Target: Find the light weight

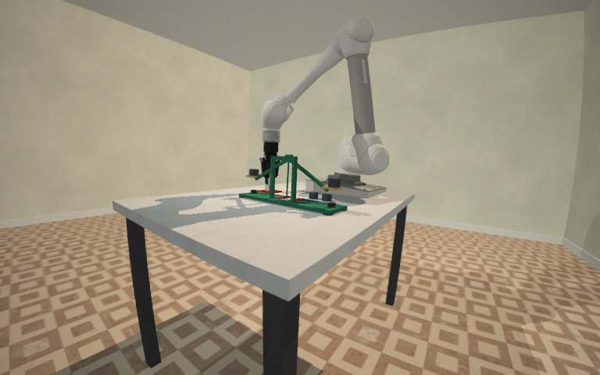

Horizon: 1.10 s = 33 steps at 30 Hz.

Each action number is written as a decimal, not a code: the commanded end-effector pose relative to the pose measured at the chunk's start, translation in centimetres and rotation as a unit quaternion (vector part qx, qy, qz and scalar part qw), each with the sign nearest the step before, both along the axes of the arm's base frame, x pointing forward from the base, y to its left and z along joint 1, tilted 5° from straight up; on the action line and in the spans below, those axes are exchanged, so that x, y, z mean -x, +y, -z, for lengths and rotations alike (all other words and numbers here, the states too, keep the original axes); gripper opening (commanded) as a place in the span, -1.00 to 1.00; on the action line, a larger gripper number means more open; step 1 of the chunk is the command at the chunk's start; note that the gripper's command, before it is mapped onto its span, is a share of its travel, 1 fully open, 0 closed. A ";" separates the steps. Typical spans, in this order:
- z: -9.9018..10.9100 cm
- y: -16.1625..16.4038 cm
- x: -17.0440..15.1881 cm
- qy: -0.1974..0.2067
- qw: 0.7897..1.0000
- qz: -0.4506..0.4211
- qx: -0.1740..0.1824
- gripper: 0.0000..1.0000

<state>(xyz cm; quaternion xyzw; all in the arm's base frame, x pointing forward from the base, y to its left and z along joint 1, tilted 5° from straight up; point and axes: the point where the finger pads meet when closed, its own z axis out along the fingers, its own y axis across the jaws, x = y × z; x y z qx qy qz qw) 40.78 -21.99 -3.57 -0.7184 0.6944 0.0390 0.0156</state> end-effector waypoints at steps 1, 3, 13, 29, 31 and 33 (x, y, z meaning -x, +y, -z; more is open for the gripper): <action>0.0 0.0 0.0 0.000 1.000 0.000 0.000 -0.51; 0.0 0.0 0.0 0.000 1.000 0.000 0.000 -0.51; 0.0 0.0 0.0 0.000 1.000 0.000 0.000 -0.38; 0.0 0.0 0.0 0.000 1.000 0.000 0.000 -0.30; 0.0 0.0 0.0 0.000 1.000 0.000 0.000 -0.30; -0.1 0.0 0.0 0.000 1.000 0.000 0.000 -0.30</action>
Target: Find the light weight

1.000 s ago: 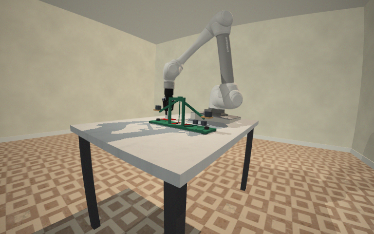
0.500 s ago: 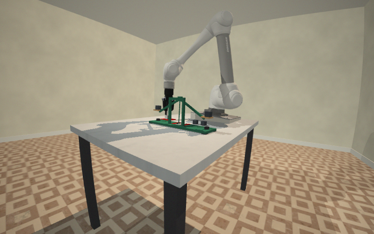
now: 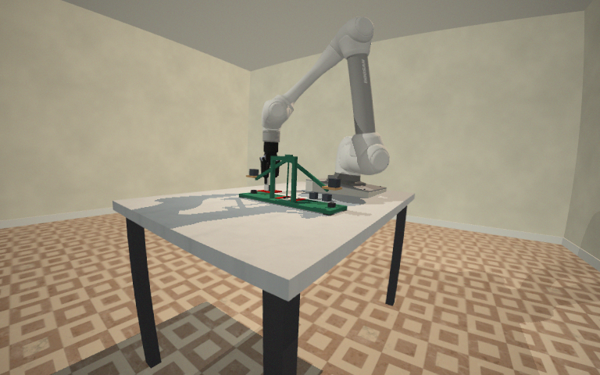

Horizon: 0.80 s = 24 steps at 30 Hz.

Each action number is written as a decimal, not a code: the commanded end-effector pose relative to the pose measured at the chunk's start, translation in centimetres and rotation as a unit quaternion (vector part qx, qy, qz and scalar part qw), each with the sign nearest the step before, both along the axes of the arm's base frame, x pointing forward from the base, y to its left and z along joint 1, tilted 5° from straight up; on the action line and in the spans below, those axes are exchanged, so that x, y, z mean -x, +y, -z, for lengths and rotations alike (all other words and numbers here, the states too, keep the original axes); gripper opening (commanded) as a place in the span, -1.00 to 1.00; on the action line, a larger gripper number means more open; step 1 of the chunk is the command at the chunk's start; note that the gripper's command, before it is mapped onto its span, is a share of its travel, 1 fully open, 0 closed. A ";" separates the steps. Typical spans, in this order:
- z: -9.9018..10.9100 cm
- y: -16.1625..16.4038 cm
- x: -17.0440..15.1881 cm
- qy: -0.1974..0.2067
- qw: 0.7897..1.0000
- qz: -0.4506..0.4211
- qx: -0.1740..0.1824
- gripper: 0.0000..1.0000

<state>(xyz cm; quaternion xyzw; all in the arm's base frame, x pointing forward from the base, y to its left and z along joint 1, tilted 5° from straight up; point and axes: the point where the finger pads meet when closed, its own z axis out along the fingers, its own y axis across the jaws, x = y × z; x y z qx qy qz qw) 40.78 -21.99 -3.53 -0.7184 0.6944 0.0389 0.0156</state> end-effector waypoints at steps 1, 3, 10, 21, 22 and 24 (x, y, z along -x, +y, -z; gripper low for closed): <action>0.0 0.0 0.0 0.000 1.000 0.000 0.000 -0.30; -0.3 0.0 0.0 0.000 1.000 0.000 0.000 -0.30; -2.6 -0.2 -0.1 0.000 1.000 0.000 0.000 -0.30; -7.3 -0.6 -0.3 0.000 1.000 0.000 0.000 -0.30; -7.7 -0.6 -0.3 0.000 1.000 0.000 0.000 -0.30; -8.3 -0.6 -0.3 0.000 1.000 0.000 0.000 -0.30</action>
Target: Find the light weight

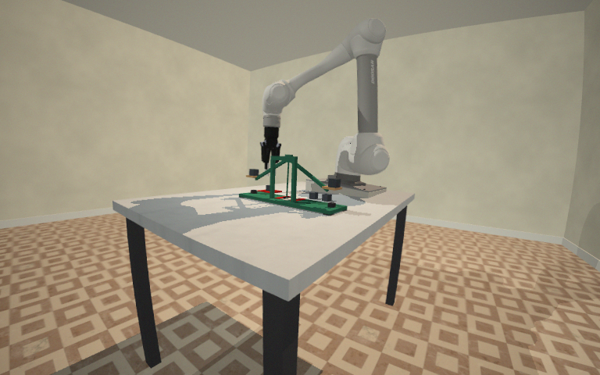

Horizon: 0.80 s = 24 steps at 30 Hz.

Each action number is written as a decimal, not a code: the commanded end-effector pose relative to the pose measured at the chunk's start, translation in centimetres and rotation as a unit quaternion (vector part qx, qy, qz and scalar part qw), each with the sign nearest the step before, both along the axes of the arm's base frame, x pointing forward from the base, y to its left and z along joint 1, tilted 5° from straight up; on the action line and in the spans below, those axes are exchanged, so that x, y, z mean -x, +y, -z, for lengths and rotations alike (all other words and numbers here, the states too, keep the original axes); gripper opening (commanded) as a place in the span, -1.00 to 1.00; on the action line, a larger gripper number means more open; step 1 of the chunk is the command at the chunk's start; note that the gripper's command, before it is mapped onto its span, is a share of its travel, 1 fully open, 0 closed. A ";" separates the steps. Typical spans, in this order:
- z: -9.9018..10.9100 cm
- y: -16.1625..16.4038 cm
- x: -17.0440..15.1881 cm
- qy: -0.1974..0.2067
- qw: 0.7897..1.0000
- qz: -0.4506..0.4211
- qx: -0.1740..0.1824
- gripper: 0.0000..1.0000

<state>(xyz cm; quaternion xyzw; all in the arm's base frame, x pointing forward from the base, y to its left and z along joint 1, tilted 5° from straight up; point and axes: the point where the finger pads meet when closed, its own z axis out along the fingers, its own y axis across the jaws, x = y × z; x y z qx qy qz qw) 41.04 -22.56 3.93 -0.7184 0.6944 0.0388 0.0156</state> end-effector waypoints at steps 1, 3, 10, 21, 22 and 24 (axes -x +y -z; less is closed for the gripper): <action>-1.1 -0.1 0.0 0.000 1.000 0.000 0.000 -0.30; -1.4 -0.1 0.0 0.000 1.000 0.000 0.000 -0.30; -1.5 -0.1 0.0 0.000 1.000 0.000 0.000 1.00; -1.5 -0.1 0.0 0.000 1.000 0.000 0.000 1.00; -1.5 -0.1 0.0 0.000 1.000 0.000 0.000 1.00; -1.5 -0.1 0.0 0.000 1.000 0.000 0.000 1.00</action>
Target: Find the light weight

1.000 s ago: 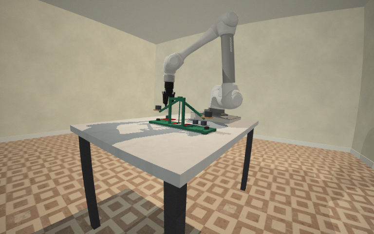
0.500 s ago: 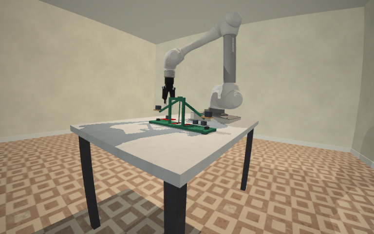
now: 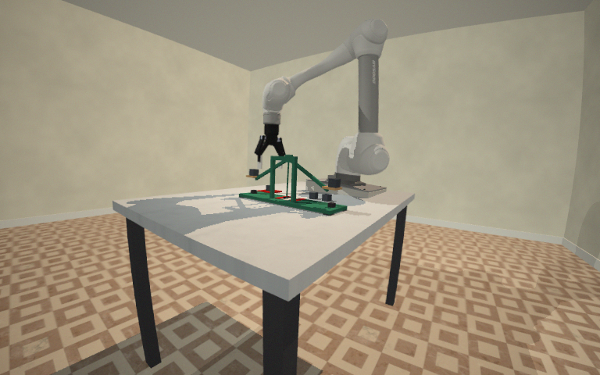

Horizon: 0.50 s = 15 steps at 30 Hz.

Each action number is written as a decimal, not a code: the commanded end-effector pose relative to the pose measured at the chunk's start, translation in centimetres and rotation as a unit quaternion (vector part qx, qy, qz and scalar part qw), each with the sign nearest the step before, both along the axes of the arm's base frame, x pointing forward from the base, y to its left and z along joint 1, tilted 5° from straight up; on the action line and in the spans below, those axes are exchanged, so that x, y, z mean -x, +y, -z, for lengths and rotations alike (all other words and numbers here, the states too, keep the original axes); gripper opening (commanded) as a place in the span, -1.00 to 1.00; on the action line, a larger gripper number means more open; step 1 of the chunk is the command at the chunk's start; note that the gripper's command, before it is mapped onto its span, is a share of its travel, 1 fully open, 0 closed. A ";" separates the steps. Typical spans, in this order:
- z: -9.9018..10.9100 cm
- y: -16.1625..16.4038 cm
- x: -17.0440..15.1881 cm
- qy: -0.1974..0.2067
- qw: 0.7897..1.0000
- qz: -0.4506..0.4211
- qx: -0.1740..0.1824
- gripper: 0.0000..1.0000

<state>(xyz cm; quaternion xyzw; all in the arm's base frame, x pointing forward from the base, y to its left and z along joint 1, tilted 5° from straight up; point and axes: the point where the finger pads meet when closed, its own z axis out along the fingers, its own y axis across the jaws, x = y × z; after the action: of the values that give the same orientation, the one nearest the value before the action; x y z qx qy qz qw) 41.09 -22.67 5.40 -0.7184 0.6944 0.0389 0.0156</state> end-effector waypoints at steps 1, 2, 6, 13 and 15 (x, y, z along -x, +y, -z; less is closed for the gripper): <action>0.0 0.0 0.0 0.000 1.000 0.000 0.000 1.00; 0.0 0.0 0.0 0.000 1.000 0.000 0.000 1.00; 0.0 0.0 0.0 0.000 1.000 0.000 0.000 1.00; -1.1 -0.1 0.0 0.000 1.000 0.000 0.000 1.00; -1.7 -0.1 -0.1 0.000 1.000 0.000 0.000 1.00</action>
<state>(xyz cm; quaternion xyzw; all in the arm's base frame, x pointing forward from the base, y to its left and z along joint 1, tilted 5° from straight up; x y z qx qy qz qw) 41.13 -22.75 6.43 -0.7184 0.6944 0.0389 0.0156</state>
